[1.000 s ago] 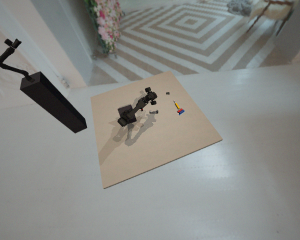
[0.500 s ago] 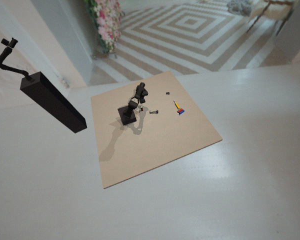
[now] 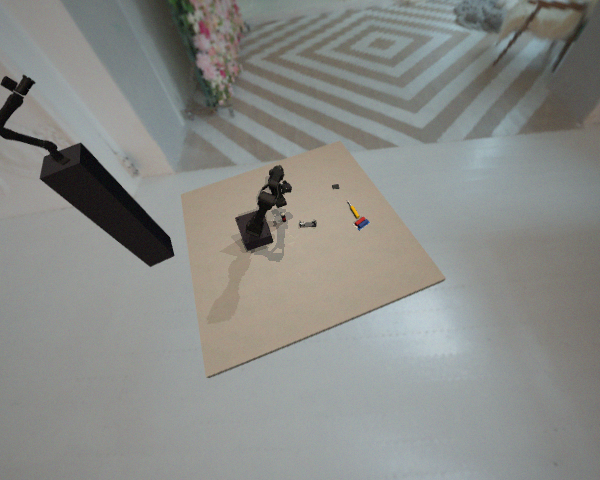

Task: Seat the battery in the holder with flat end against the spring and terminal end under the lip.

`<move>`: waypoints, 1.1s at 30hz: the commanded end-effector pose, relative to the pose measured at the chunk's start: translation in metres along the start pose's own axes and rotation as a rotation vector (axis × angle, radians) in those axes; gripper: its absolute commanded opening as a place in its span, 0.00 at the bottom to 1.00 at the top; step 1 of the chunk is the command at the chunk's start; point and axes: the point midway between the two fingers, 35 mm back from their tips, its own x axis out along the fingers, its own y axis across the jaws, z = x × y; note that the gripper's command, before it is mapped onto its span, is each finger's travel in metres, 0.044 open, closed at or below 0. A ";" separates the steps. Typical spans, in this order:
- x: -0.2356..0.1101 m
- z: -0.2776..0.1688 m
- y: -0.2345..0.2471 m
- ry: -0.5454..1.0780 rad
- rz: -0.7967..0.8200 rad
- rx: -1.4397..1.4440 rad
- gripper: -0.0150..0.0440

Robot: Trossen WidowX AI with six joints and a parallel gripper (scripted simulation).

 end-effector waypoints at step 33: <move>0.076 -0.002 -0.038 0.011 -0.029 -0.012 0.25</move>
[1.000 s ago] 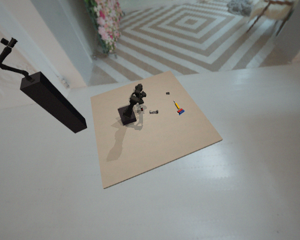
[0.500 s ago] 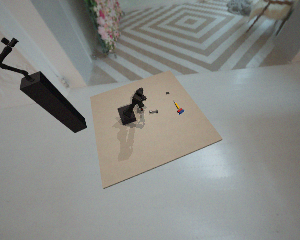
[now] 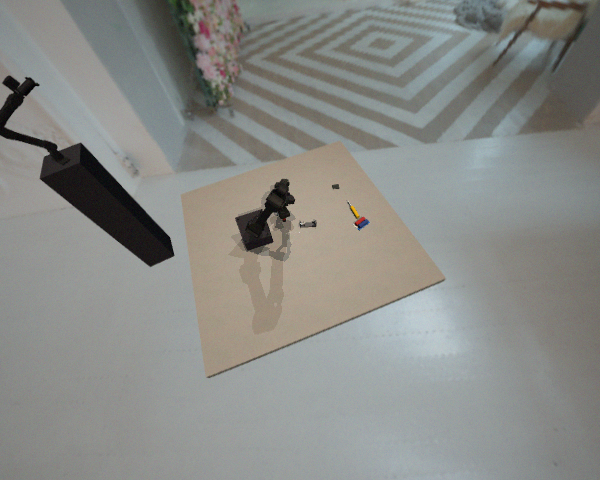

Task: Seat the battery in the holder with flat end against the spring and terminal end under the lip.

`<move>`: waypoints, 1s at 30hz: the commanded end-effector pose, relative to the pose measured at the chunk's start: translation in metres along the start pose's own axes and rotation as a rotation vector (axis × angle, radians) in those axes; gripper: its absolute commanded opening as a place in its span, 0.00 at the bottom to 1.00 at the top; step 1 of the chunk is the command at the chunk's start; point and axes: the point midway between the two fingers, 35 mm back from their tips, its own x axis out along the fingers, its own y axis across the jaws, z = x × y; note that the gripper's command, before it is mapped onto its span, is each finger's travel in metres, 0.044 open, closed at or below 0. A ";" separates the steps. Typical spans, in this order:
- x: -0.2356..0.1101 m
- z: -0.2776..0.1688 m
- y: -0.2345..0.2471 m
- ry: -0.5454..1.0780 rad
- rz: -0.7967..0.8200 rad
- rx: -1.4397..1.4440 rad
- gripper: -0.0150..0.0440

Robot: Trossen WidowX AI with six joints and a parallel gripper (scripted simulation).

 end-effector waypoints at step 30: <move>-0.038 0.001 -0.038 -0.001 -0.002 -0.003 0.25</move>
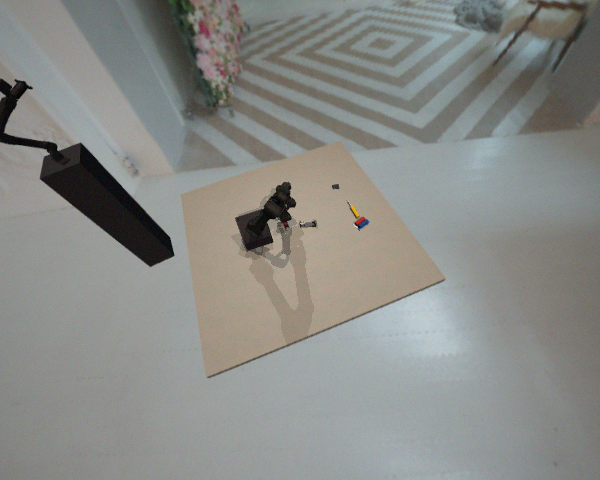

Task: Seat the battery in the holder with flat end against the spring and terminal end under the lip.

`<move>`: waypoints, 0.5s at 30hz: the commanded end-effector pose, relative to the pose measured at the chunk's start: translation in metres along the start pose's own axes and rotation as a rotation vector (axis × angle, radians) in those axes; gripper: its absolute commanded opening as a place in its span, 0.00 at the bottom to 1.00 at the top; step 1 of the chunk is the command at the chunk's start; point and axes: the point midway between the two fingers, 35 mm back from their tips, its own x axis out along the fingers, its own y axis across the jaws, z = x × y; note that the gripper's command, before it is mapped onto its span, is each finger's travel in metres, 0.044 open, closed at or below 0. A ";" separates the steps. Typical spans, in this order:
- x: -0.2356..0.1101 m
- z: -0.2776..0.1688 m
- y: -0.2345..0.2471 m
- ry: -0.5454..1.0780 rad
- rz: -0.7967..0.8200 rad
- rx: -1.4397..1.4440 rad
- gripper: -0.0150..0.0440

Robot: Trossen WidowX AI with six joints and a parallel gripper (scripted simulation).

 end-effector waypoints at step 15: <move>-0.062 0.000 -0.003 -0.017 0.007 0.004 0.25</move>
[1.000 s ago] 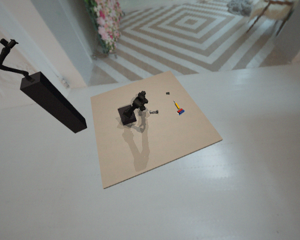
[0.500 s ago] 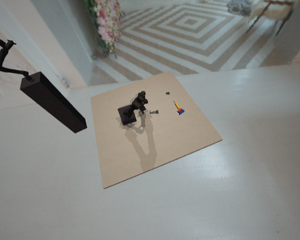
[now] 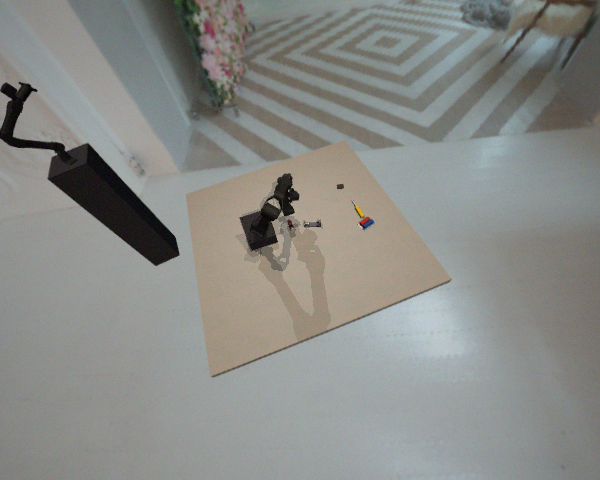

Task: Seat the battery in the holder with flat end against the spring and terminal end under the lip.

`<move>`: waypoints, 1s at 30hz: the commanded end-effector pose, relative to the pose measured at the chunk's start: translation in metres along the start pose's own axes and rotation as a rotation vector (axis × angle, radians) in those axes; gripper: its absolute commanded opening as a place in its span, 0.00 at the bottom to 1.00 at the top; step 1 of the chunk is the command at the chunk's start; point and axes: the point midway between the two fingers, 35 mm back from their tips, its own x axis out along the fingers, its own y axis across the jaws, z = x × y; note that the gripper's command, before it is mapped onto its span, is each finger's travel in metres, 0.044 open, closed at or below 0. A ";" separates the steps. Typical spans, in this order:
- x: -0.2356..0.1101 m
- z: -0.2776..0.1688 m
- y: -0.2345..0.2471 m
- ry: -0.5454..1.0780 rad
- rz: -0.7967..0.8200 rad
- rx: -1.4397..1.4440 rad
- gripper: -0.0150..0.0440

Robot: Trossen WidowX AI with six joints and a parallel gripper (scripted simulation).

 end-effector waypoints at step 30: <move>0.067 -0.001 -0.022 0.003 0.005 1.612 0.65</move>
